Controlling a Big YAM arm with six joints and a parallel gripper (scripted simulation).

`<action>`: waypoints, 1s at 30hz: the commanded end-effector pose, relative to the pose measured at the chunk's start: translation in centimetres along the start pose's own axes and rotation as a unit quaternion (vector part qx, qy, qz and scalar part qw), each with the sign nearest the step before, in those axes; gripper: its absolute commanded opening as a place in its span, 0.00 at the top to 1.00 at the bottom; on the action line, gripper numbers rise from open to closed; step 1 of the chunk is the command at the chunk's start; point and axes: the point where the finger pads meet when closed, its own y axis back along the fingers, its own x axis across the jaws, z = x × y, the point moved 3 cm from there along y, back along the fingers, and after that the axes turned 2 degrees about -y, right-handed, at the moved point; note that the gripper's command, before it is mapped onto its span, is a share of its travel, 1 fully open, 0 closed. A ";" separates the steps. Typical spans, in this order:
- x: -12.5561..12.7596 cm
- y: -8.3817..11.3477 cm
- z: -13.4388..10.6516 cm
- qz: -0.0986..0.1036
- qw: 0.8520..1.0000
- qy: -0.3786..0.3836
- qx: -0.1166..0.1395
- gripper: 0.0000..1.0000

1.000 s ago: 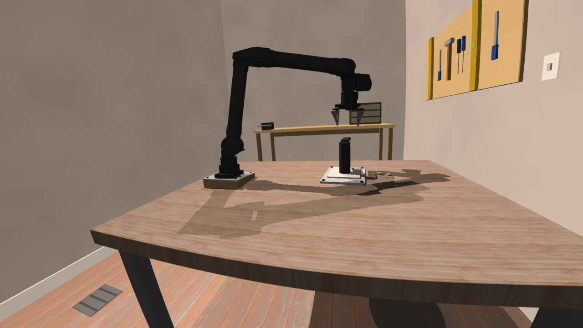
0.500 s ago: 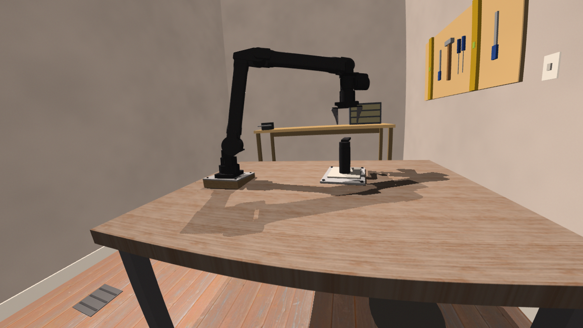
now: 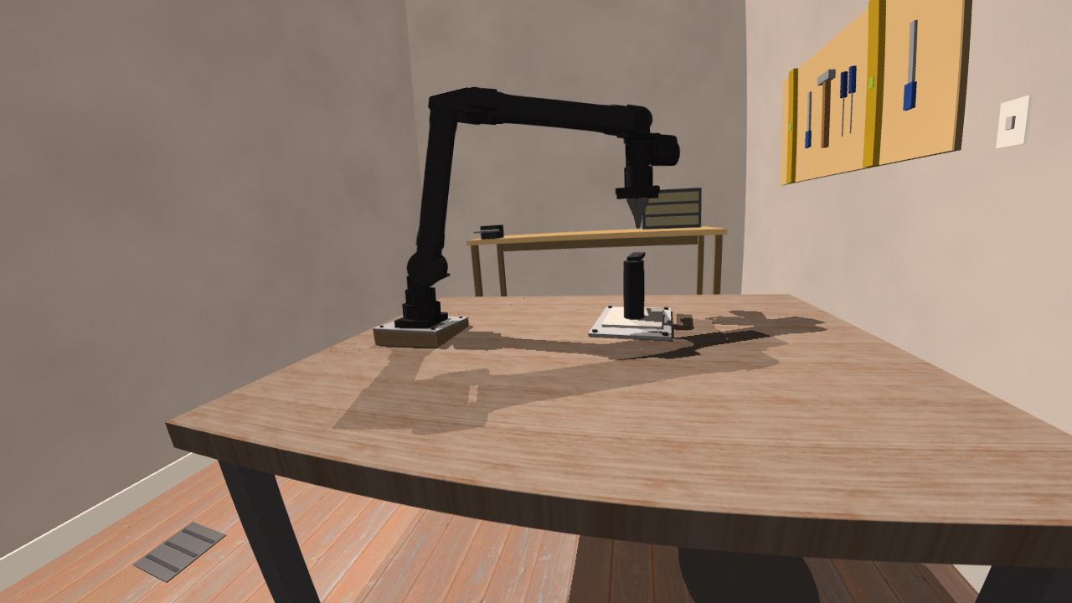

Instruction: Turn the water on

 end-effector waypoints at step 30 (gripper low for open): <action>-0.1 1.0 0.6 -0.006 1.000 0.009 -0.002 0.36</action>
